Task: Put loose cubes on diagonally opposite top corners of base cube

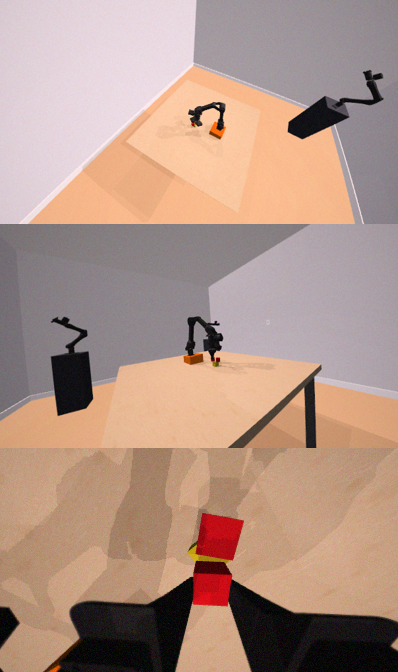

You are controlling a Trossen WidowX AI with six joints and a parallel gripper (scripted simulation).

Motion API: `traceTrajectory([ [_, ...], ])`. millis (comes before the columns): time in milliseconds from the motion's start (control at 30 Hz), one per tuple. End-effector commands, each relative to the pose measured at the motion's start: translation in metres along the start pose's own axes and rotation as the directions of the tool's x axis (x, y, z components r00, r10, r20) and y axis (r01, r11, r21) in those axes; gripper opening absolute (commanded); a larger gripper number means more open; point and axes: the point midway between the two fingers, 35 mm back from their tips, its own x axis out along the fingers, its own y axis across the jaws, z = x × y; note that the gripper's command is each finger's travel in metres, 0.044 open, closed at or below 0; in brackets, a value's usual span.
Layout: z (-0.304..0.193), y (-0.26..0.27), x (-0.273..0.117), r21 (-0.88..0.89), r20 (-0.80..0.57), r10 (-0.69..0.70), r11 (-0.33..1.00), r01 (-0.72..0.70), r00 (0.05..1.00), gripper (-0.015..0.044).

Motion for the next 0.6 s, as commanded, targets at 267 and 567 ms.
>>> traceTrajectory([
  [267,-0.0007,0.0011,0.0040,0.001,-0.002,0.006,1.000,-0.006,1.000,0.0105],
  [567,-0.0007,0.0011,0.0040,0.001,-0.002,0.006,1.000,-0.006,1.000,0.0105],
])
